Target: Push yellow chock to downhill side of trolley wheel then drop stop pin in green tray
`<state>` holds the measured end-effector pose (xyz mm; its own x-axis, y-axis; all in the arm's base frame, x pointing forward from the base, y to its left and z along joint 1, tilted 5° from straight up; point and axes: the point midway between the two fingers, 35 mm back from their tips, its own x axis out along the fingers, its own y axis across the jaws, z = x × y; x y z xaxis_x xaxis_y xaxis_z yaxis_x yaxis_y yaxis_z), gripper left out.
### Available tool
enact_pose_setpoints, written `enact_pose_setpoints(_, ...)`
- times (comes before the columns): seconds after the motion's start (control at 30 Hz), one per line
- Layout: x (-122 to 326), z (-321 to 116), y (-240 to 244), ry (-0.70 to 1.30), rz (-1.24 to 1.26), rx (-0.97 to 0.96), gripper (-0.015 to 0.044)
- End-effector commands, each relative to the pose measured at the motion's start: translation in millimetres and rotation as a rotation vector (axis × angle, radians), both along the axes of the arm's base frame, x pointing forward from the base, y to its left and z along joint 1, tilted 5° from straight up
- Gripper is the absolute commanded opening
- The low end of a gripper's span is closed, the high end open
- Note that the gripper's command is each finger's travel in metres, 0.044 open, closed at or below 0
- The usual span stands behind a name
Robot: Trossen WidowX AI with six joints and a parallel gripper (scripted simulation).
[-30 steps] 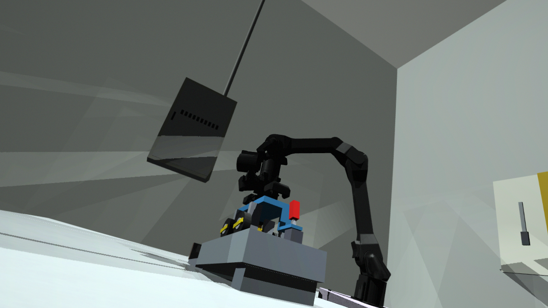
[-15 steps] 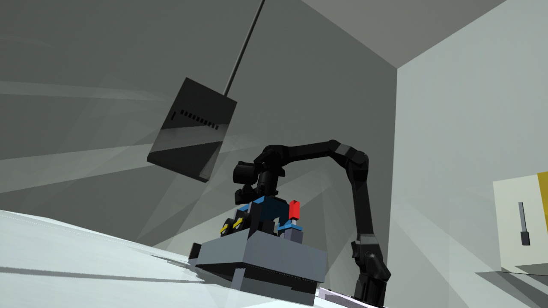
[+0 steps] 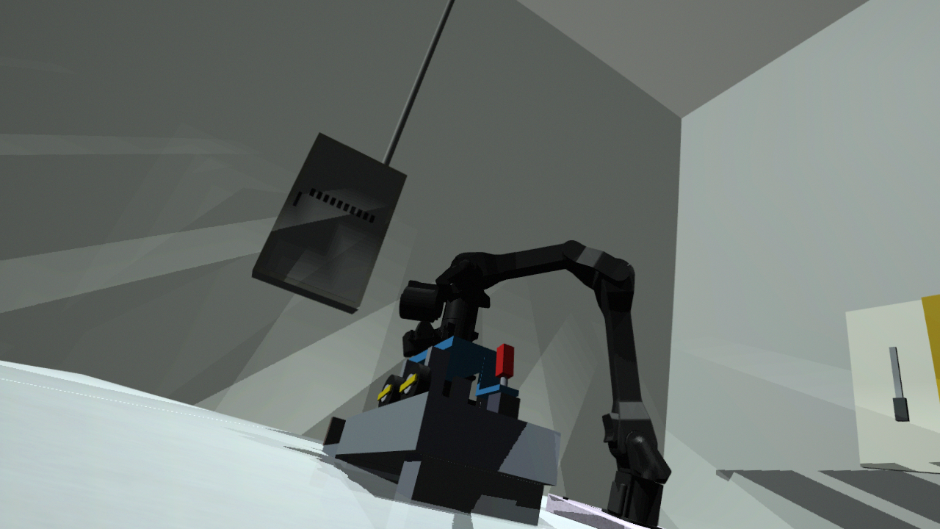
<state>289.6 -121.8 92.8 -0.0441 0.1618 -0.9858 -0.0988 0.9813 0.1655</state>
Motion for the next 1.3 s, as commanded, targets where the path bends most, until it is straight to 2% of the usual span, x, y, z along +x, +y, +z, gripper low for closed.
enact_pose_setpoints(0.0,0,1,5,-0.004,-0.004,0.004,0.0000)
enact_pose_setpoints(0.9,-4,6,32,-0.004,-0.004,0.006,0.0000)
enact_pose_setpoints(1.2,-4,5,28,-0.002,0.000,0.000,0.0000)
enact_pose_setpoints(1.27,-4,5,28,-0.002,0.000,0.000,0.0053)
